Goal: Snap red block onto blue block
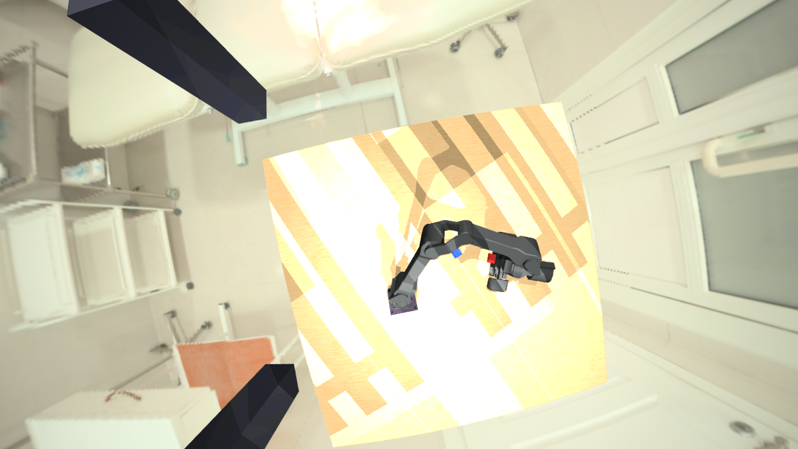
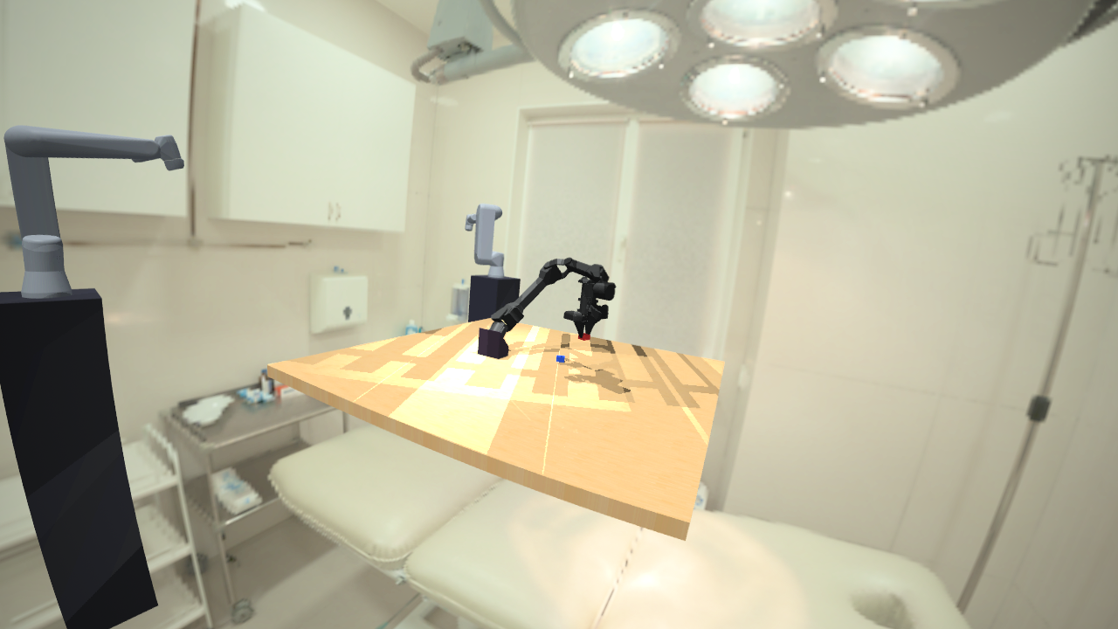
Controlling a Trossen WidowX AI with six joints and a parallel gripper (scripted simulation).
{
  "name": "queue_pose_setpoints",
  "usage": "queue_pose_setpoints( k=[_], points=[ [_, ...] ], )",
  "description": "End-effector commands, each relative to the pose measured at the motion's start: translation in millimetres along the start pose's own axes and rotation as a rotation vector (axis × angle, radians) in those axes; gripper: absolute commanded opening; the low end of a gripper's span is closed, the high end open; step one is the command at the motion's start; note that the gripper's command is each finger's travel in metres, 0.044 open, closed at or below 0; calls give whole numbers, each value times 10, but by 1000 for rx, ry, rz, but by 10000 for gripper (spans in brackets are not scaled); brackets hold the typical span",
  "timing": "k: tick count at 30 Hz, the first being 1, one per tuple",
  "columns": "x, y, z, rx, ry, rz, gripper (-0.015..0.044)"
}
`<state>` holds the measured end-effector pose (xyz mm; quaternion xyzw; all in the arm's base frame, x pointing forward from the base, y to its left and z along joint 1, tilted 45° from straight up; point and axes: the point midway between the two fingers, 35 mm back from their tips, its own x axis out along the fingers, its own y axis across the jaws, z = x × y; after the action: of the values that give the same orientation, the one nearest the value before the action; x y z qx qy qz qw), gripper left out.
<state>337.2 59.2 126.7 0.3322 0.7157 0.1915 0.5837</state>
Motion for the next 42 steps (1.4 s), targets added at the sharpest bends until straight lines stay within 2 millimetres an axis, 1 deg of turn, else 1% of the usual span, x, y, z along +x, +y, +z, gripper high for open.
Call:
queue_pose_setpoints(
  k=[1,18,35,39,42],
  points=[
    [-49,14,-37,-24,-4,-4,0],
    [225,36,-528,-382,-6,-3,0],
    [530,-74,-1050,-744,1,-2,0],
    [542,-81,-1069,-758,2,-1,0],
    [542,-92,-1041,-758,1,-2,0]
  ],
)
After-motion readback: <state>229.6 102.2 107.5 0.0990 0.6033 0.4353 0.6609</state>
